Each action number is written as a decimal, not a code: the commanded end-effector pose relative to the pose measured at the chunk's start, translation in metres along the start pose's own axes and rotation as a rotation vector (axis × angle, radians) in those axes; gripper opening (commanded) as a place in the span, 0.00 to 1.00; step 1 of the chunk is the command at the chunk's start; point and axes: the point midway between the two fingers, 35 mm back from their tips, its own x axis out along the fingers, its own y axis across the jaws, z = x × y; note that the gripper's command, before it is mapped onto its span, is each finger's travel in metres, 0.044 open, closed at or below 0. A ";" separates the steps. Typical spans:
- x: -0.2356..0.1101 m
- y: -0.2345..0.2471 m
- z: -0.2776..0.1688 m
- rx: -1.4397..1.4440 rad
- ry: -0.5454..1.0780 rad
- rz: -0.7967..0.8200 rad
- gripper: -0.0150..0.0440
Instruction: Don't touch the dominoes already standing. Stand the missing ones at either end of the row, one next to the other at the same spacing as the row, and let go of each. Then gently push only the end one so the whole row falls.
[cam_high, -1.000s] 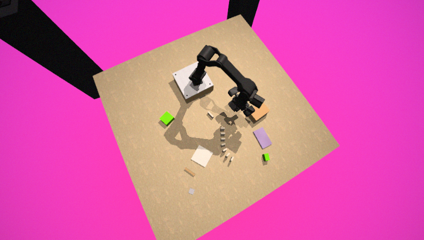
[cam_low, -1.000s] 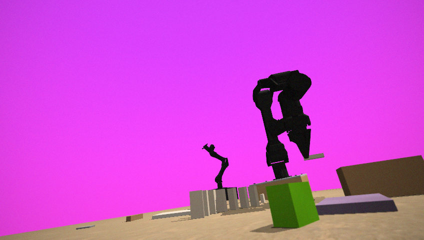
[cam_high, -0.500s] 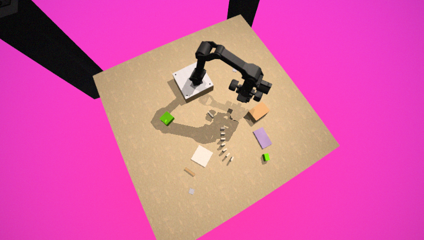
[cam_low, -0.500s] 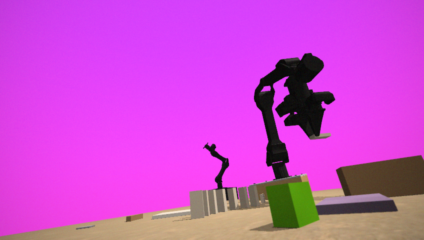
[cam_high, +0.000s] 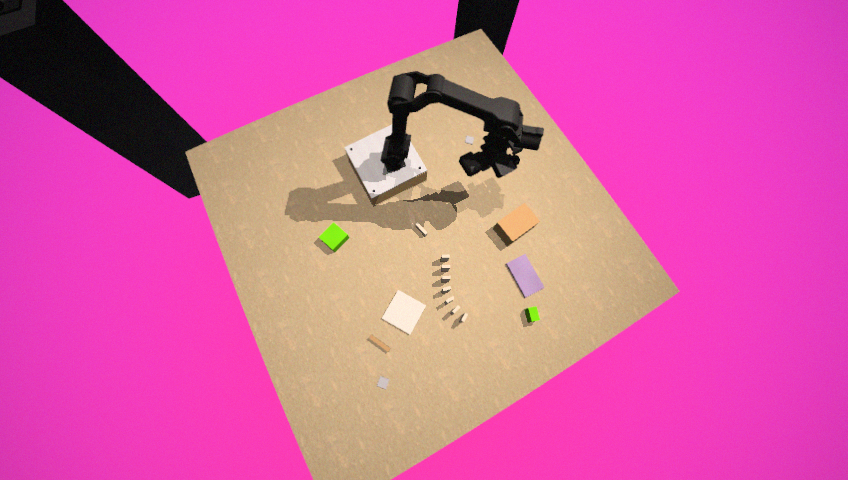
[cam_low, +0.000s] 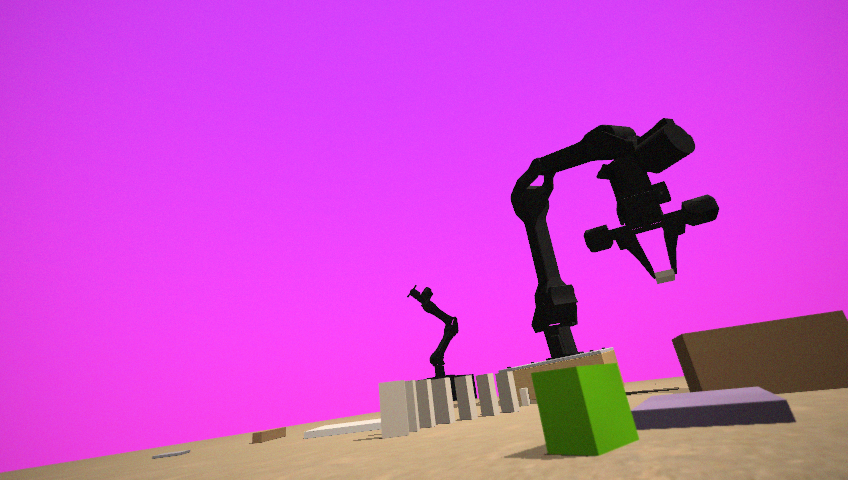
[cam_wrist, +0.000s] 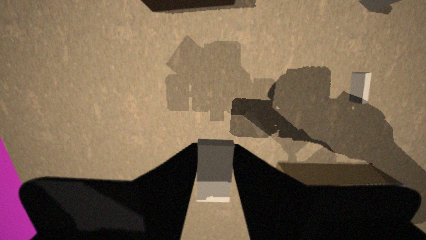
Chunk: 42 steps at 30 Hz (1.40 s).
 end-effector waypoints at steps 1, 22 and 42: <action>0.000 -0.001 -0.002 -0.034 -0.004 -0.003 0.44; 0.048 0.045 0.025 -0.230 -0.435 0.014 0.44; 0.063 0.072 0.025 -0.310 -0.872 0.029 0.44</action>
